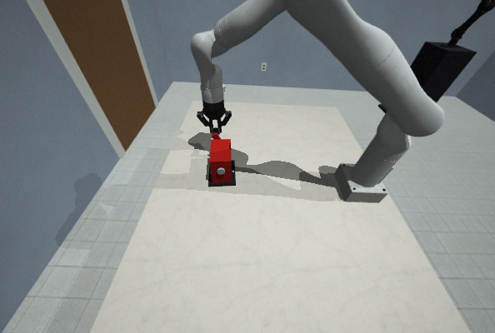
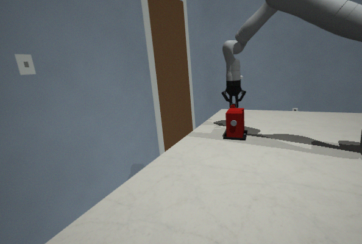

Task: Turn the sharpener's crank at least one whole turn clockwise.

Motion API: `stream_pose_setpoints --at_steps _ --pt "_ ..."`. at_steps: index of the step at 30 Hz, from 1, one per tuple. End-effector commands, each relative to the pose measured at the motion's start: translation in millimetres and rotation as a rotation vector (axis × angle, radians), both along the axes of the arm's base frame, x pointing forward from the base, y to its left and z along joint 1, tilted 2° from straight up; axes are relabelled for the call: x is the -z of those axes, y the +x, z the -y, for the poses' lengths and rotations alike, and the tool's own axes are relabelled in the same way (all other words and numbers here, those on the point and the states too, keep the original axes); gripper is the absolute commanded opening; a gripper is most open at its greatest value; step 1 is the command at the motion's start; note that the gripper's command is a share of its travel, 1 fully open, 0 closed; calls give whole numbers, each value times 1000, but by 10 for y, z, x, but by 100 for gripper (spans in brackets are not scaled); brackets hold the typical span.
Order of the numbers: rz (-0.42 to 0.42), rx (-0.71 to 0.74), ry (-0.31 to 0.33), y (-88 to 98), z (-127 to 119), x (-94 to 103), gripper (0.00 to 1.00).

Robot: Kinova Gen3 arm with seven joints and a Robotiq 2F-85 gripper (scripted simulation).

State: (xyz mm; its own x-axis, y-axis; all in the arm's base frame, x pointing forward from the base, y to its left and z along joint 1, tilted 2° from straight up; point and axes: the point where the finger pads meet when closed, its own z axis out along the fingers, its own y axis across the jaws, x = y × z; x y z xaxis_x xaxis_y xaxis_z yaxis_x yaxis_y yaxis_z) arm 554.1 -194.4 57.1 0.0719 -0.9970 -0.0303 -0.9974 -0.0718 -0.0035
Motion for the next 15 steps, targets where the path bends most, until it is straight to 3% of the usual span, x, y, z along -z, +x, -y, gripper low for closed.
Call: stream_pose_setpoints --at_steps 1,15 --pt "-1 7 2 62 0 36 0" --pt "-2 7 2 253 -16 224 0"
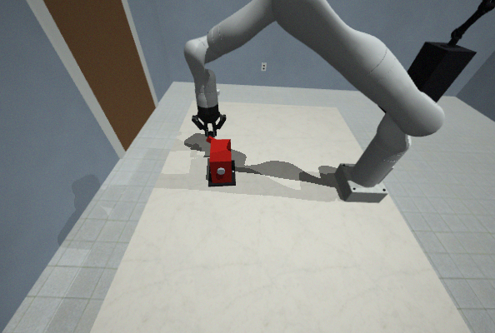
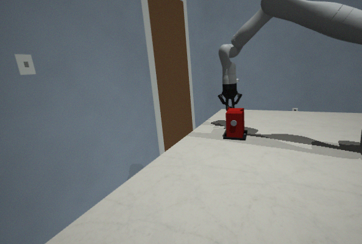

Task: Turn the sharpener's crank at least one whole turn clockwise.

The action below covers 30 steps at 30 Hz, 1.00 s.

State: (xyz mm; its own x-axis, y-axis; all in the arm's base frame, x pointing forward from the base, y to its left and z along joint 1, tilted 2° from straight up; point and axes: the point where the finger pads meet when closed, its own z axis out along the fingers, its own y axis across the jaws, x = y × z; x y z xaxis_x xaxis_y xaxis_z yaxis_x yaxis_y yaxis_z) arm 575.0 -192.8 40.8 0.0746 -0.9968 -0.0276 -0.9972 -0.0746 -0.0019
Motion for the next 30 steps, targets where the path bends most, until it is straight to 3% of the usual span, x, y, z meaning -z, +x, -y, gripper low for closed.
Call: stream_pose_setpoints --at_steps 1,14,30 --pt "0 10 5 57 -2 85 0" --pt "0 10 5 115 -11 289 0" --pt "0 10 5 117 -12 309 0"
